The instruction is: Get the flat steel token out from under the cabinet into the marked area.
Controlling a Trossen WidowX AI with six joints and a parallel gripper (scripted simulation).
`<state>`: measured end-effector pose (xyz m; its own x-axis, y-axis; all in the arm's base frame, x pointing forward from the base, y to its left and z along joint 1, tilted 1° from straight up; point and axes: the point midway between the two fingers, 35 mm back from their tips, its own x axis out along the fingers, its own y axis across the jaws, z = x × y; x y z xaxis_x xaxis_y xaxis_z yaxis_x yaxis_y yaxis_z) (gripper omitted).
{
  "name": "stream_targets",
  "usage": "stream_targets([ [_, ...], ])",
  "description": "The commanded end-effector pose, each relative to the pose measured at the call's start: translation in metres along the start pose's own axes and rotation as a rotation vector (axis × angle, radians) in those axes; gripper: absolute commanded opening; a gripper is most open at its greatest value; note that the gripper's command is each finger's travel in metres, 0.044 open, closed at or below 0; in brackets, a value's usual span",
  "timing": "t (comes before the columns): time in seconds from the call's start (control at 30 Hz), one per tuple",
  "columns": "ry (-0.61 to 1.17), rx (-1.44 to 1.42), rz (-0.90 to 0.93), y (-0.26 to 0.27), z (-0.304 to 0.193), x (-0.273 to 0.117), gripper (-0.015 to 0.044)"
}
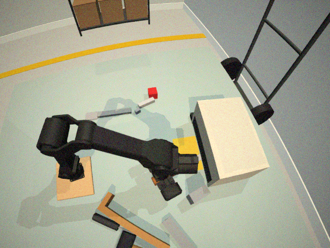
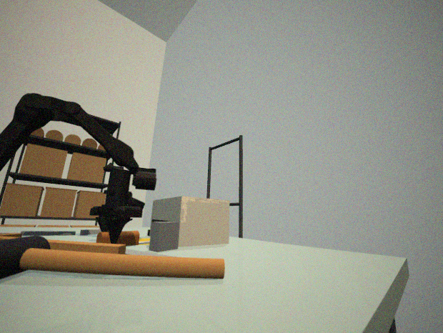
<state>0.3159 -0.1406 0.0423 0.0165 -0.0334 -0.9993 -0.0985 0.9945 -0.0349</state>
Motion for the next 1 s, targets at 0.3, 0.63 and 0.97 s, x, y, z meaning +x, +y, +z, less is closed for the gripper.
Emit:
stream_targets([
  [0.3, -0.001, -0.003, 0.005, 0.000, -0.017, 0.001, 0.0000],
  [0.63, 0.000, -0.003, 0.005, -0.001, -0.029, 0.001, 0.0000],
  [0.97, 0.001, -0.003, 0.005, -0.001, -0.042, 0.001, 0.0000],
])
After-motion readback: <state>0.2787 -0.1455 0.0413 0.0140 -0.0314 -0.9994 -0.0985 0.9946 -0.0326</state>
